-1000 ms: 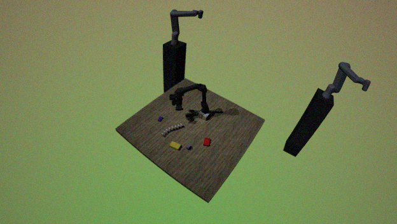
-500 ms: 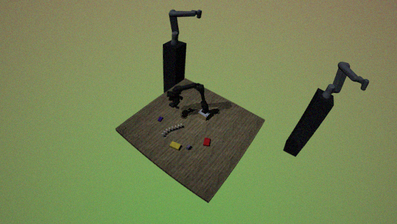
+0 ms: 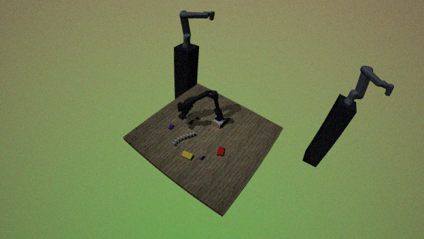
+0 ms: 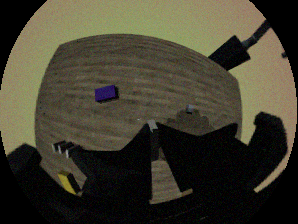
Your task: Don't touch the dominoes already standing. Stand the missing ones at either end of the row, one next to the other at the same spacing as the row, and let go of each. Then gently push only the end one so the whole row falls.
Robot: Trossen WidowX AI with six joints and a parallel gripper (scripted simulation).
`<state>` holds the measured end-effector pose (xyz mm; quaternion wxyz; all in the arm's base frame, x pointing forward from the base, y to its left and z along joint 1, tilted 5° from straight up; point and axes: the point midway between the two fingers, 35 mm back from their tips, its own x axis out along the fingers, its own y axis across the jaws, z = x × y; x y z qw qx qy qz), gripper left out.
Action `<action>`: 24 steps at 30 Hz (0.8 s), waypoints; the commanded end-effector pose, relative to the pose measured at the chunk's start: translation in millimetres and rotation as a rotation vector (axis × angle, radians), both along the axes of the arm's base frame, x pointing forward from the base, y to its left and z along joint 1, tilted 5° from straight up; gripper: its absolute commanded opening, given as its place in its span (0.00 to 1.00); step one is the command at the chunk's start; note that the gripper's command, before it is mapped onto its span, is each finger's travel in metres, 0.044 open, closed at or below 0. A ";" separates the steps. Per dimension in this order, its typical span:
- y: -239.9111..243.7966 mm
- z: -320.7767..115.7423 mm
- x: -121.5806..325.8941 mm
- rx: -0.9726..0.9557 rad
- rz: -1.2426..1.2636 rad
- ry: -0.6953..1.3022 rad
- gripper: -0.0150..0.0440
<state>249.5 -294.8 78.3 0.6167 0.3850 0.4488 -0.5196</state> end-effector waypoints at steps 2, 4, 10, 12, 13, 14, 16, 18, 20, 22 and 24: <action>-4.5 -11.5 6.2 -0.091 0.032 0.013 0.30; -6.7 -14.9 9.8 -0.134 0.044 0.014 0.30; -11.3 -23.2 19.8 -0.260 0.074 0.014 0.30; -12.2 -25.3 22.7 -0.301 0.081 0.013 0.30; -12.5 -26.2 24.1 -0.322 0.085 0.013 0.30; -12.7 -27.1 25.4 -0.342 0.088 0.012 0.30; -12.9 -28.5 27.9 -0.383 0.093 0.011 0.30; -12.7 -29.6 30.1 -0.423 0.097 0.009 0.30; -12.3 -30.4 32.0 -0.463 0.100 0.007 0.30; -11.5 -30.9 33.5 -0.502 0.105 0.006 0.30; -10.4 -31.2 34.7 -0.540 0.108 0.004 0.30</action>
